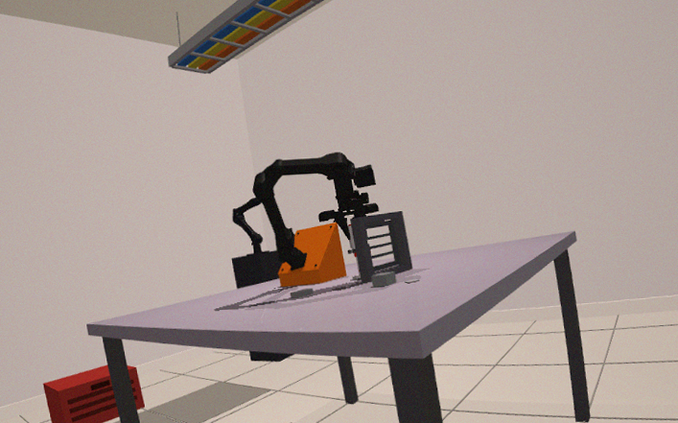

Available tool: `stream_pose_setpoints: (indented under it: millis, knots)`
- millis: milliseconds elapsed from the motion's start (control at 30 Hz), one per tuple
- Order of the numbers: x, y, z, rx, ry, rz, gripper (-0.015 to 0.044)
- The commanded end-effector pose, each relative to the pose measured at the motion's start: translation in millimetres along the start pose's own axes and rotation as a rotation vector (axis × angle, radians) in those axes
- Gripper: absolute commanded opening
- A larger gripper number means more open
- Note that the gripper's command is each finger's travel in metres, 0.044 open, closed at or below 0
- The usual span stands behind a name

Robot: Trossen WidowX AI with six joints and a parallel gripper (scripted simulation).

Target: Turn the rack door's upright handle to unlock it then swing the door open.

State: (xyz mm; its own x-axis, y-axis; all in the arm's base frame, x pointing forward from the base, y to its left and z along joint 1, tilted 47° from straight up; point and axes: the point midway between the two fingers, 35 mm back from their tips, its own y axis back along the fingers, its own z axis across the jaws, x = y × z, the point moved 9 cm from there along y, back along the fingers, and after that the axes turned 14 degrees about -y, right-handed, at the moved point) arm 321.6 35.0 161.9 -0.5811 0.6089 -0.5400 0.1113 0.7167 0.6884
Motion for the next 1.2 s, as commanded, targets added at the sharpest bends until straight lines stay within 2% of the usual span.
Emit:
stream_pose_setpoints:
  millis: [0,867,1133,1167]
  knots:
    - [1.2,-1.2,-0.2,0.004,-0.171,0.003,0.0021]
    - [1.2,-1.3,-0.1,0.006,-1.443,0.0,0.0021]
    - [1.2,-1.3,-0.1,0.006,-1.475,0.0,0.0021]
    - [1.2,-1.3,-0.1,0.006,-1.475,0.0,0.0048]
